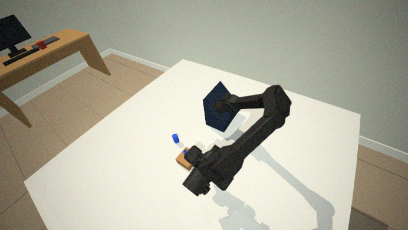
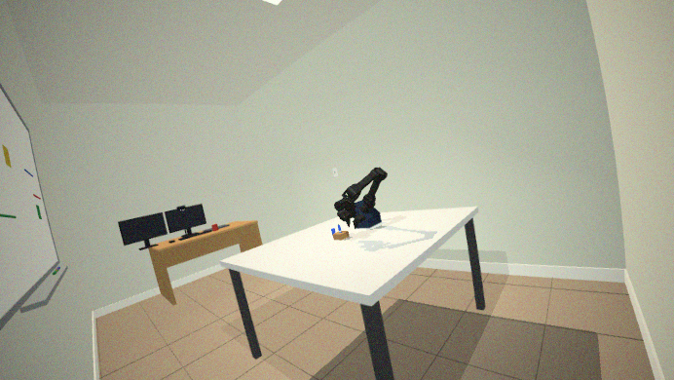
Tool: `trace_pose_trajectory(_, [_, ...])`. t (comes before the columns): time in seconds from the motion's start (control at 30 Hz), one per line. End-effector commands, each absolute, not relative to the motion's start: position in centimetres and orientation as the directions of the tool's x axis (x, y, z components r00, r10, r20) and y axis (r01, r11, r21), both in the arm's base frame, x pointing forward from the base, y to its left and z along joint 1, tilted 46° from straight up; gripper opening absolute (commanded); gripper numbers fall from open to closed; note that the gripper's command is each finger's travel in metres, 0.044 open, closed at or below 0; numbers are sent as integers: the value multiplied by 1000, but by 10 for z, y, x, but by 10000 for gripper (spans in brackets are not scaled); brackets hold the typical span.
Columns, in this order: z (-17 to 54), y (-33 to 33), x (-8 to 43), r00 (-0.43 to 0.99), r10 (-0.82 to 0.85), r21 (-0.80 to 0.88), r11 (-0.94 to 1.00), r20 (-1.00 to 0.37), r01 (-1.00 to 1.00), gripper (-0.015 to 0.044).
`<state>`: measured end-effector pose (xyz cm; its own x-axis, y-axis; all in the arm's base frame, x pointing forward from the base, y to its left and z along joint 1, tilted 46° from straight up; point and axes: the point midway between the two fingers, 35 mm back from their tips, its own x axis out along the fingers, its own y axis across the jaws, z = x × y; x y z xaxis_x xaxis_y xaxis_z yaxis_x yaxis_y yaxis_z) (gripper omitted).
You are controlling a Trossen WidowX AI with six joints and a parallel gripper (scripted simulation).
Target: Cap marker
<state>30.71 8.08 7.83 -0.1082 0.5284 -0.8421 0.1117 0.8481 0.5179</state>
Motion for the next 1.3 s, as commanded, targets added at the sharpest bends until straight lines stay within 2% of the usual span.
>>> trace_pose_trajectory(0.0, [40, 23, 308, -101, 550, 532, 831, -829, 162, 241])
trace_pose_trajectory(0.2, [-9, -49, 289, -70, 606, 580, 783, -792, 224, 241])
trace_pose_trajectory(0.5, [-73, -123, 221, 44, 707, 687, 668, -706, 286, 241])
trace_pose_trajectory(1.27, [-112, -87, 221, 48, 710, 691, 664, -703, 286, 241])
